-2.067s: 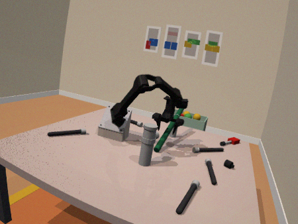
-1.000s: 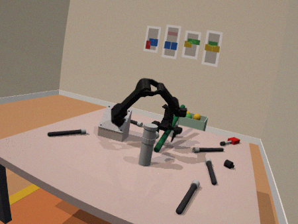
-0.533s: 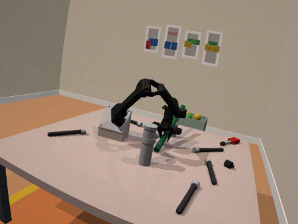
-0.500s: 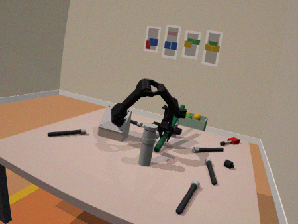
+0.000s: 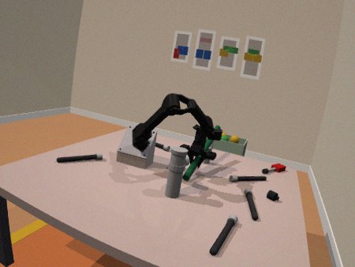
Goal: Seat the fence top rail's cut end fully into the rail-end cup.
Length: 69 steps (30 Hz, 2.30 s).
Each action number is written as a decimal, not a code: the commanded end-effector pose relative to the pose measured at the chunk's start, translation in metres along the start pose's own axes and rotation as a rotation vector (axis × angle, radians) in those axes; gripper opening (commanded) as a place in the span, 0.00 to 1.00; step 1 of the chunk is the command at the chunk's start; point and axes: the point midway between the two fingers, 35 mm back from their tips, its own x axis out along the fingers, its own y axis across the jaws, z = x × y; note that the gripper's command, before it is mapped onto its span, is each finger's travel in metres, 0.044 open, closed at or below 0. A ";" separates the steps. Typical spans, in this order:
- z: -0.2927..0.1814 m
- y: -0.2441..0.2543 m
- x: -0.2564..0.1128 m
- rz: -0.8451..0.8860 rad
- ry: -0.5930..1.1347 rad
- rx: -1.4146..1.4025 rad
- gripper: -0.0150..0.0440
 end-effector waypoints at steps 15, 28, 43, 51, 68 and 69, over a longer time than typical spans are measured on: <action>0.035 0.000 -0.053 -0.001 -0.223 -0.005 0.25; 0.043 0.000 -0.062 -0.002 -0.267 -0.005 0.25; 0.044 0.001 -0.064 -0.002 -0.267 -0.005 0.25; 0.046 0.003 -0.068 -0.002 -0.267 -0.005 0.25; 0.048 0.005 -0.073 -0.002 -0.267 -0.006 0.25; 0.049 0.005 -0.073 -0.003 -0.268 -0.006 0.25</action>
